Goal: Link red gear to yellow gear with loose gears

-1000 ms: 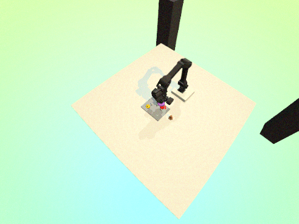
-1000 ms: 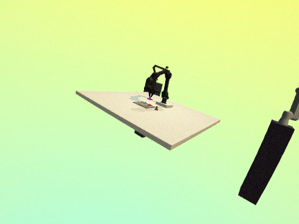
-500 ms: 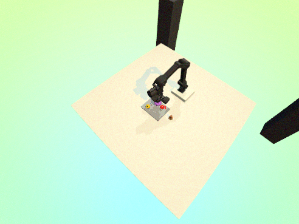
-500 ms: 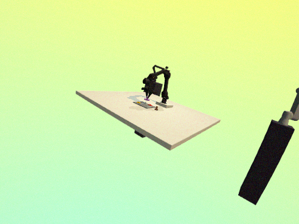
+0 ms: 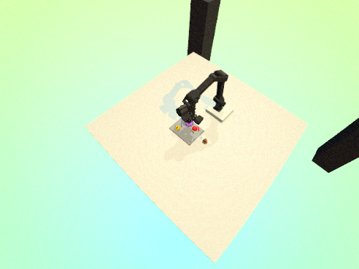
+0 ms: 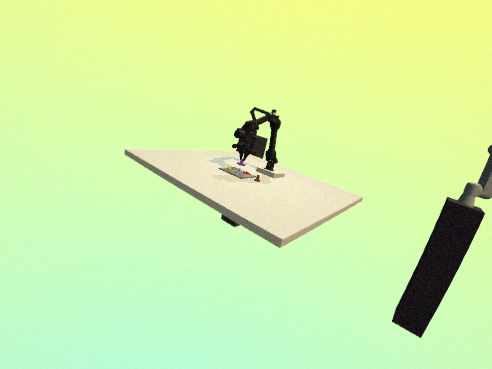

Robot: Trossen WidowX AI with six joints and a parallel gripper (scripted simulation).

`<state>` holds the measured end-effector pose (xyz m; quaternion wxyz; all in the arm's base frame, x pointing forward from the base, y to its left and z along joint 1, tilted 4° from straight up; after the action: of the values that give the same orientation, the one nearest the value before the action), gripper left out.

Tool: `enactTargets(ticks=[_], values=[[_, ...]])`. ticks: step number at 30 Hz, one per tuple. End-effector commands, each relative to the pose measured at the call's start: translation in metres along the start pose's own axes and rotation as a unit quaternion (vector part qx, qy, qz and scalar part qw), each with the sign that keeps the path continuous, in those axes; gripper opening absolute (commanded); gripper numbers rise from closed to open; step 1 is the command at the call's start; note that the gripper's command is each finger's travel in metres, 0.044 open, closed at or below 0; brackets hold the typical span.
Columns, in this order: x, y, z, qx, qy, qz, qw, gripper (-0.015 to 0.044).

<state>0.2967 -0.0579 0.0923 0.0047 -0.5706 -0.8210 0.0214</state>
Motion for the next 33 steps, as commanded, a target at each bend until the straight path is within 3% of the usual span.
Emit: enactTargets(ticks=[1, 22, 33], values=[[-0.001, 0.000, -0.001, 0.000, -0.002, -0.003, 1.000, 0.0000], [-0.001, -0.001, 0.018, 0.000, -0.002, -0.070, 0.998, 0.0000], [-0.001, 0.000, 0.035, 0.000, -0.002, -0.020, 1.000, 0.0000]])
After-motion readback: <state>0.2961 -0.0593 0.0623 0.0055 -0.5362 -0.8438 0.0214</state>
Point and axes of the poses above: the point midway between the two fingers, 35 mm back from their tips, its own z axis out along the fingers, its own x axis across the jaws, y = z × x, the point moved 1 cm from there along -z, back along the fingers, and after that the axes turned 14 degrees about -z, right-handed, at the moved point
